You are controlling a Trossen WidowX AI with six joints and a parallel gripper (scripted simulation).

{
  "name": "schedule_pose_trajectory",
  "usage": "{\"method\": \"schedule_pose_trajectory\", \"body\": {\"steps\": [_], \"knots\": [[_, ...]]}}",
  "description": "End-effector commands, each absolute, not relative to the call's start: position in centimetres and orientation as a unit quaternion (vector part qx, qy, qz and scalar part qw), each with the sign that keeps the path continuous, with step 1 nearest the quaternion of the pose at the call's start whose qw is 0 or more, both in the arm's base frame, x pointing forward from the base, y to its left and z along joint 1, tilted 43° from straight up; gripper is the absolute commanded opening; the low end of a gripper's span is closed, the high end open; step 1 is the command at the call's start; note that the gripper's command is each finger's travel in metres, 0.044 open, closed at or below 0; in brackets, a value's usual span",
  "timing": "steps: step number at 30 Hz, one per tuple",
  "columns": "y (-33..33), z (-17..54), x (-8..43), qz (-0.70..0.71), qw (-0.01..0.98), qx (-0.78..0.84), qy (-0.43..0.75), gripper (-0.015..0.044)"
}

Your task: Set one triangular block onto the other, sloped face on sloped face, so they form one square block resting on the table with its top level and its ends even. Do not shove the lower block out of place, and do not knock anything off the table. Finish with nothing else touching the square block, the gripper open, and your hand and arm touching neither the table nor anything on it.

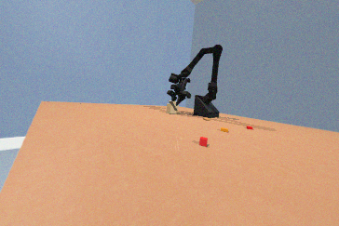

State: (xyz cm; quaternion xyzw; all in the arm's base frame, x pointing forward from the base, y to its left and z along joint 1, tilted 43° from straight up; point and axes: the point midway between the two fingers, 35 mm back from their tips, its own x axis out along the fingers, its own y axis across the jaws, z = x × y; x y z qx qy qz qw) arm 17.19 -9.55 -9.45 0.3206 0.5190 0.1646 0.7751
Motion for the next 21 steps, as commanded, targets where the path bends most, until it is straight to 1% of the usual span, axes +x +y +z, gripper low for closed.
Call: {"method": "schedule_pose_trajectory", "body": {"steps": [1,21], "knots": [[-9.33,-9.66,17.33,0.164,0.775,0.324,0.518,0.0],[-8.54,-10.57,17.84,0.165,0.775,0.324,0.517,0.0]]}}
